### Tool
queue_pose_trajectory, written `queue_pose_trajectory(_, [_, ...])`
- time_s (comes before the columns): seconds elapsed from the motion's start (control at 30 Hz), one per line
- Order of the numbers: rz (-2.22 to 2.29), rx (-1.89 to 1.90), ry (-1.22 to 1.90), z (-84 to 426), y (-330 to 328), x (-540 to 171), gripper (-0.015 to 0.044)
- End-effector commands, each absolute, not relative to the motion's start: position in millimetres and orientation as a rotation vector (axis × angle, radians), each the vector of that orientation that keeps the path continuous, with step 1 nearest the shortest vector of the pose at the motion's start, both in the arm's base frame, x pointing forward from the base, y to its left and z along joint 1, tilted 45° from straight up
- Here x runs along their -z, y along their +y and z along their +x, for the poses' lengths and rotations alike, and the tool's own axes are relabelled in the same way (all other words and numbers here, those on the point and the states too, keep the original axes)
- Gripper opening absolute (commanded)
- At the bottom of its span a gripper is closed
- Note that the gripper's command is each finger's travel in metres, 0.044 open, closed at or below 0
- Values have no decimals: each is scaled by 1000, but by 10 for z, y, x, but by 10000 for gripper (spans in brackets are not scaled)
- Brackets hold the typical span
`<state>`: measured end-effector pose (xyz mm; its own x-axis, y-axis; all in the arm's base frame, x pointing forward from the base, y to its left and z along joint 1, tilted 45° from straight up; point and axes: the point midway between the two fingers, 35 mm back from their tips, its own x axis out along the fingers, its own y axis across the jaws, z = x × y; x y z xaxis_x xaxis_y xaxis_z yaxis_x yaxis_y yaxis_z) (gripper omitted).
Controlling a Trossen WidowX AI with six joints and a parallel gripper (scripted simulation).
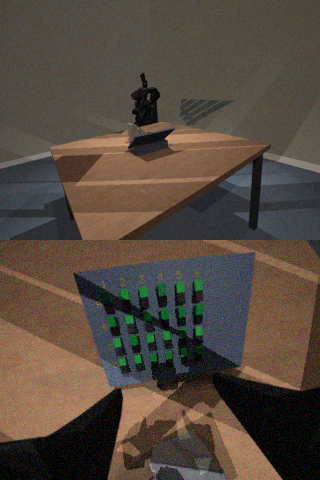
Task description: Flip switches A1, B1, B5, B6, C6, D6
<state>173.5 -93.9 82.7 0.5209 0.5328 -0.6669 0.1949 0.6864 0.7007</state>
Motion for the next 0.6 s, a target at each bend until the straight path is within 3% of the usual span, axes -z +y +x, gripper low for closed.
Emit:
queue_pose_trajectory(0.0, [821, -230, 1032, 1749, -939, -824, 374])
queue_pose_trajectory(0.47, [799, -188, 963, 3056, -439, -1050, 6])
queue_pose_trajectory(0.57, [802, -189, 960, 3072, -426, -1058, 0])
